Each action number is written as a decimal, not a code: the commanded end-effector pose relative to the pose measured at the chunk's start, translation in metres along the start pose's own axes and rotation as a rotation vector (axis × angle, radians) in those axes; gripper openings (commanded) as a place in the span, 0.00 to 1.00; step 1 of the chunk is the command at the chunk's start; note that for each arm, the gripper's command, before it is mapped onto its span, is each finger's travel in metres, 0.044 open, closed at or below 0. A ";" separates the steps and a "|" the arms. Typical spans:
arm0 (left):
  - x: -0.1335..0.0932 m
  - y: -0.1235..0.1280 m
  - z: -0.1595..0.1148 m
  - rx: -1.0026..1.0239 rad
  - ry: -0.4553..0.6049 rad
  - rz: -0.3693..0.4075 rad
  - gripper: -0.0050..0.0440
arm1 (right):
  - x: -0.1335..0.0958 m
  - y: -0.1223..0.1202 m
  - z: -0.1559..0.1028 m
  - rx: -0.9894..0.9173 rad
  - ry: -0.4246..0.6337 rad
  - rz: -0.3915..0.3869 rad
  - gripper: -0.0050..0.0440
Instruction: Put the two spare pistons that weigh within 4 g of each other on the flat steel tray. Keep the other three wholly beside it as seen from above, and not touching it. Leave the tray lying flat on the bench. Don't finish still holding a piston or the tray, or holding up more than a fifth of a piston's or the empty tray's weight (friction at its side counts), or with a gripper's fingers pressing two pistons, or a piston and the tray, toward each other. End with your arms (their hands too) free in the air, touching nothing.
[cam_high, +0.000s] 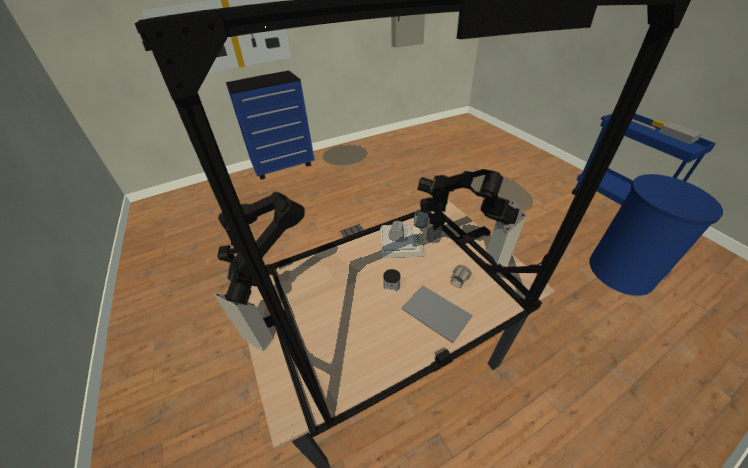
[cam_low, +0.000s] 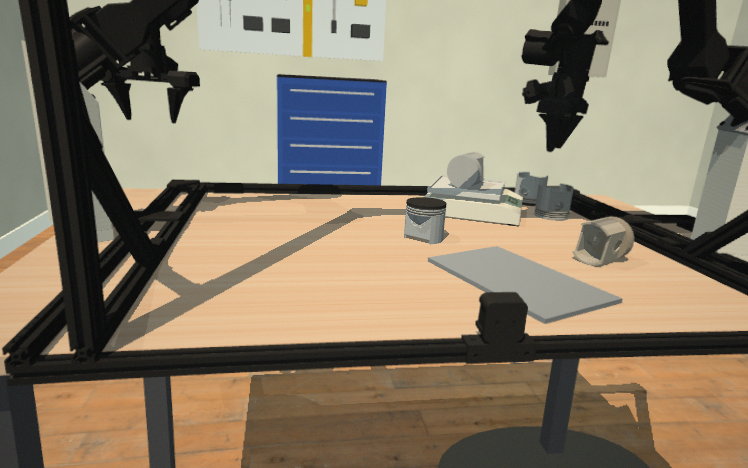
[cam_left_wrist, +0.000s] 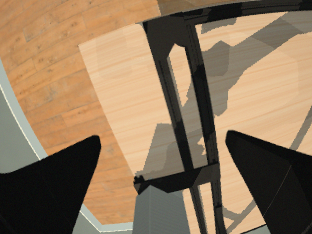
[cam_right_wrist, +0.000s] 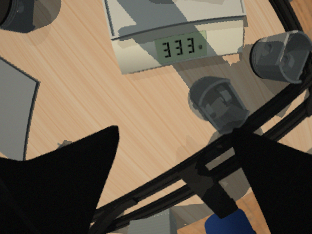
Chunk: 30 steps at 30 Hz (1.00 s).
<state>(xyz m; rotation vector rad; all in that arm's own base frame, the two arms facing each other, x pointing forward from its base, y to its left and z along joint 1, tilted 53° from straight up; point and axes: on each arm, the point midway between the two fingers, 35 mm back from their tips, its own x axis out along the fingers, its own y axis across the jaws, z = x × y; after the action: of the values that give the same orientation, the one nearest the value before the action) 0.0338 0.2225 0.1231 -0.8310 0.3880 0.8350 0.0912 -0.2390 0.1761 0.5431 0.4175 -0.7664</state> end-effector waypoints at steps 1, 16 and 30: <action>0.000 0.000 0.000 0.001 -0.001 -0.003 1.00 | -0.013 0.011 -0.010 0.035 0.075 -0.016 0.87; 0.000 0.000 0.000 0.001 -0.001 -0.003 1.00 | -0.009 0.012 0.044 0.020 0.075 -0.014 0.87; 0.000 0.000 0.000 0.001 -0.001 -0.003 1.00 | -0.005 0.012 0.104 0.020 0.075 -0.014 0.87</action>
<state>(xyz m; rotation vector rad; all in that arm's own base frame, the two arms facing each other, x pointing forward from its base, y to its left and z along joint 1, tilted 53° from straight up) 0.0338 0.2225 0.1231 -0.8310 0.3880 0.8350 0.1109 -0.2818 0.2579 0.5788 0.4788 -0.7626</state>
